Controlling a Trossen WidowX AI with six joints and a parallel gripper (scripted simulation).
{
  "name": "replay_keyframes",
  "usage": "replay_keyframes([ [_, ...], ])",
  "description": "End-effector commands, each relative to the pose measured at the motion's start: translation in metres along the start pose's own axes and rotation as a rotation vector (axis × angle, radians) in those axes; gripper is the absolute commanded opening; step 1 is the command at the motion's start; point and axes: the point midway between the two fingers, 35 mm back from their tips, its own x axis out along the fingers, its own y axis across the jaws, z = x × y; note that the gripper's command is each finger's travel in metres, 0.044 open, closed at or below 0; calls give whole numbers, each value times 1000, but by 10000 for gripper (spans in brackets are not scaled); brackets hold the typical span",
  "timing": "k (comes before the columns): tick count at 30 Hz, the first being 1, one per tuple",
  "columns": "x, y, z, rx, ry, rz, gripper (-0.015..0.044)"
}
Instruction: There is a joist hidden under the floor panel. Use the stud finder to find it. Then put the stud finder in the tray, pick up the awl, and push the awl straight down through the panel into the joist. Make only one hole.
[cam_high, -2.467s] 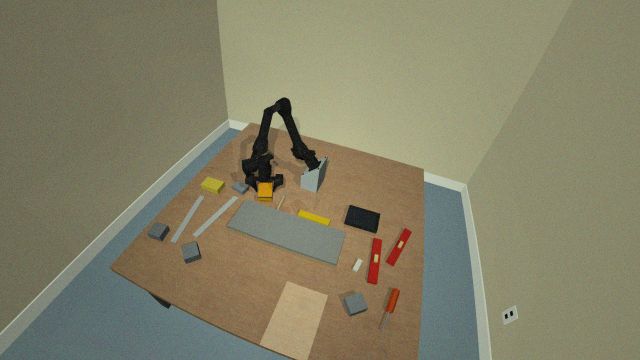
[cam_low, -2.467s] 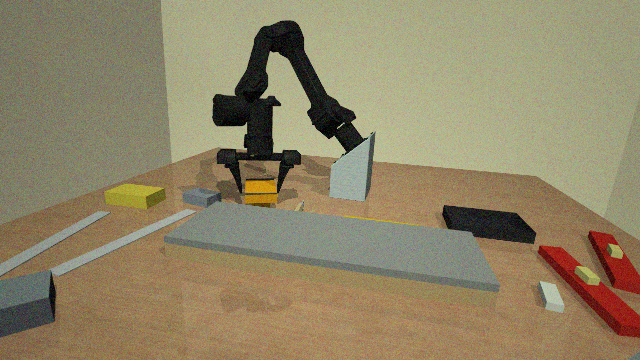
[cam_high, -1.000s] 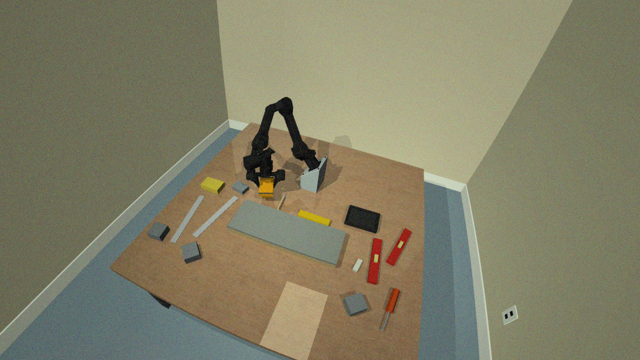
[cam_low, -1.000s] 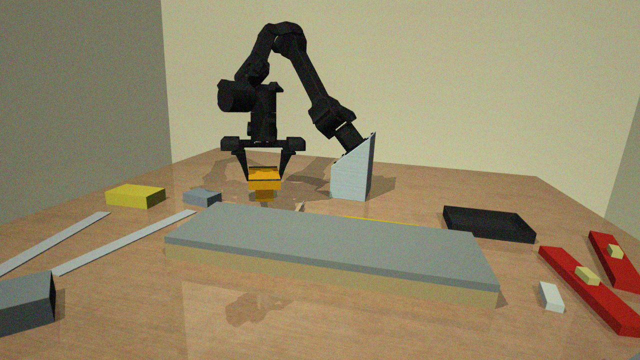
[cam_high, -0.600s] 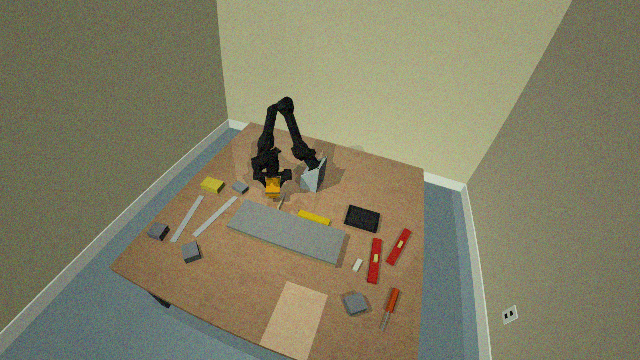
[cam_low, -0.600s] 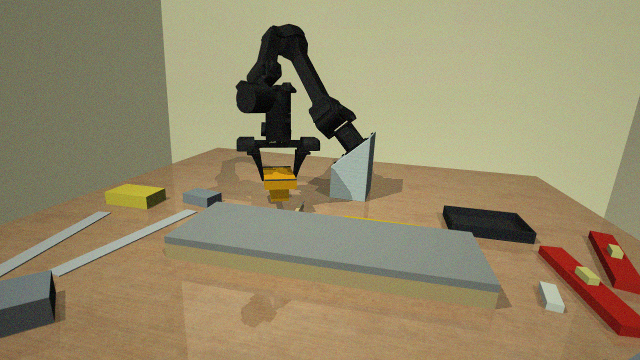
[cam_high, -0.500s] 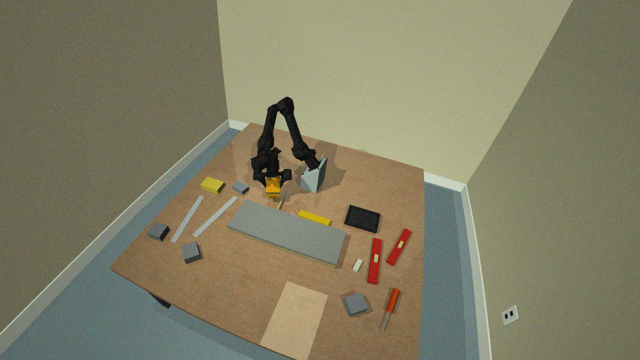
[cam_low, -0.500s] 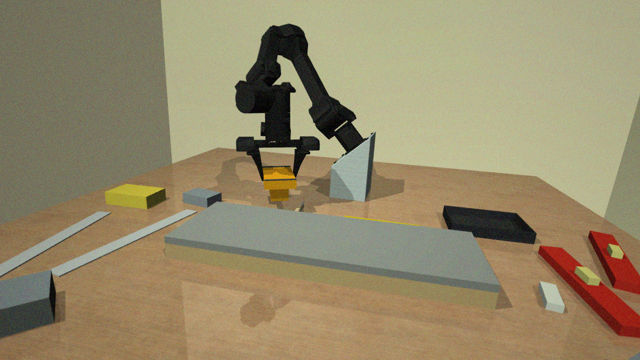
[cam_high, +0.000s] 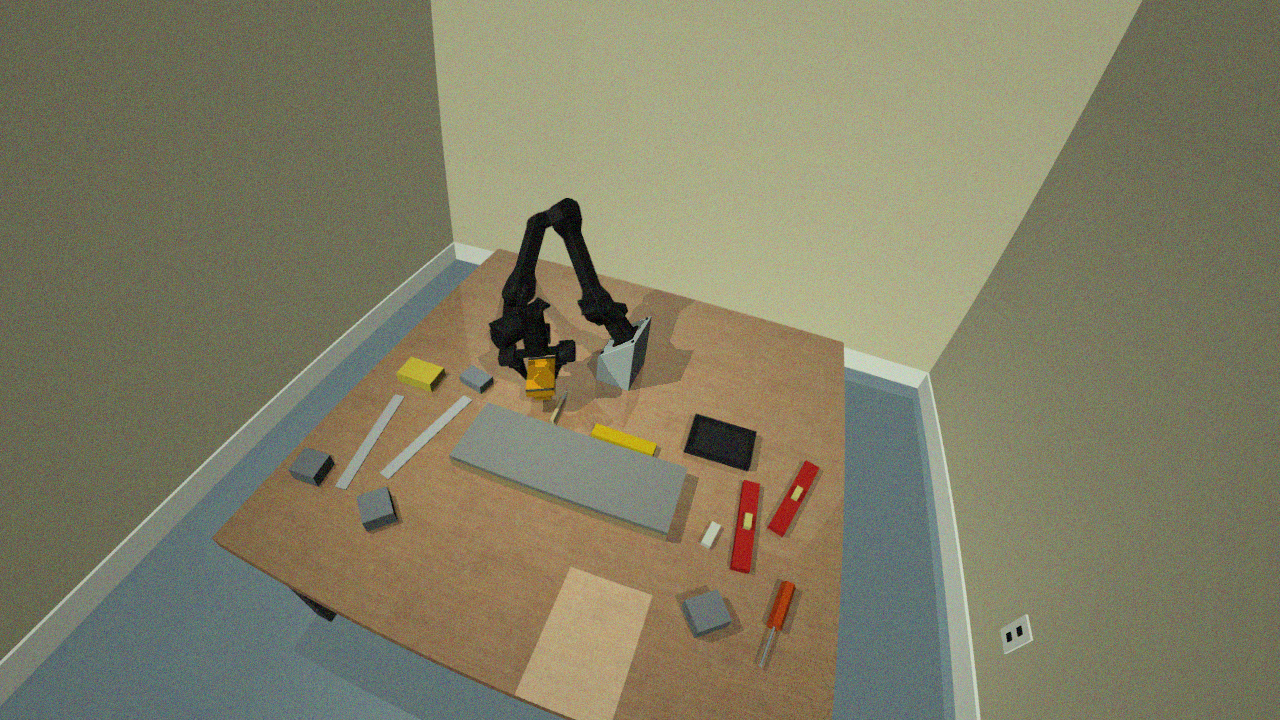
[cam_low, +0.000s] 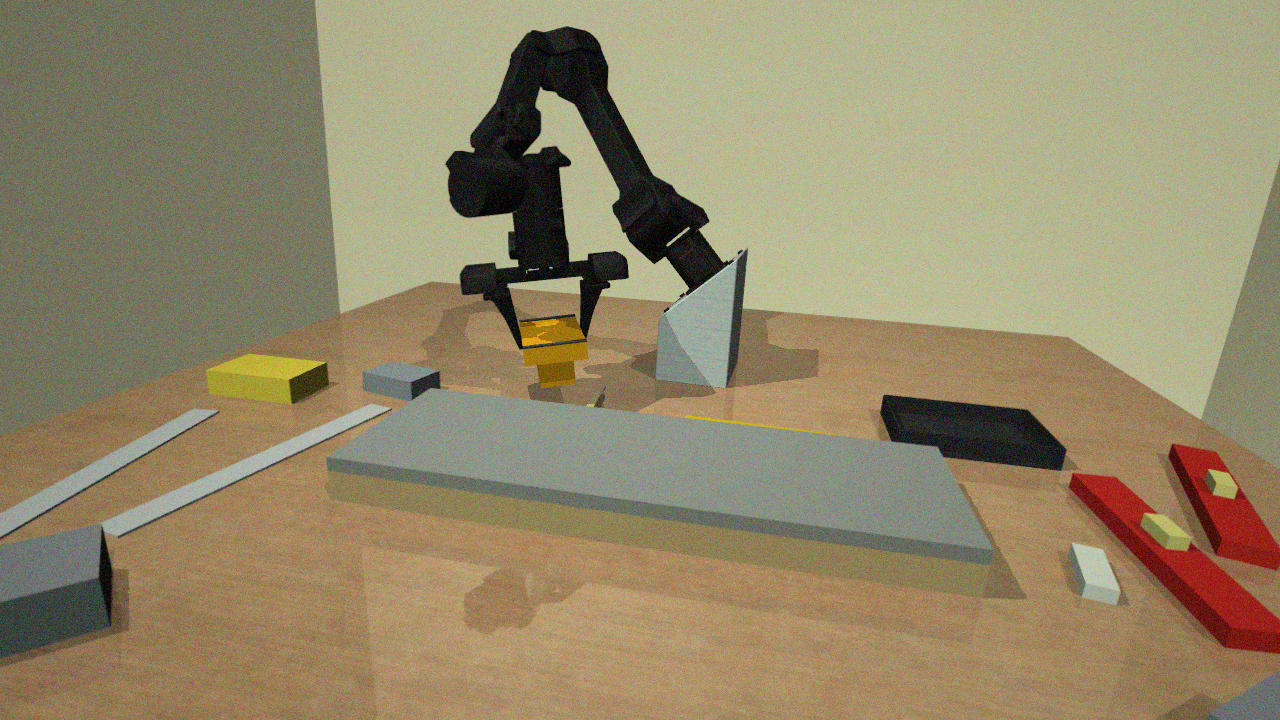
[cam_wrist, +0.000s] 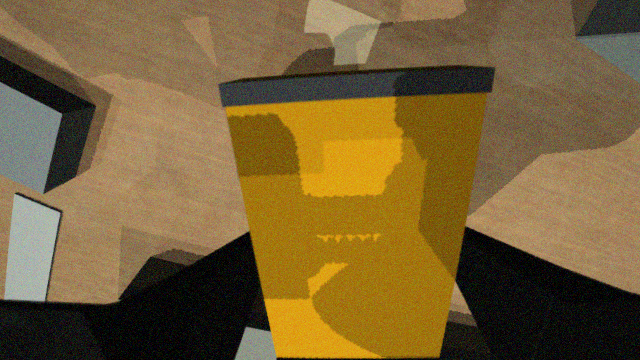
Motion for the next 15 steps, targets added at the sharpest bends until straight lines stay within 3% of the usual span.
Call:
replay_keyframes([
  [1, 1, 0, -1, -7, 0, -32, 0],
  [15, 1, 4, -1, -2, 1, -124, 0],
])
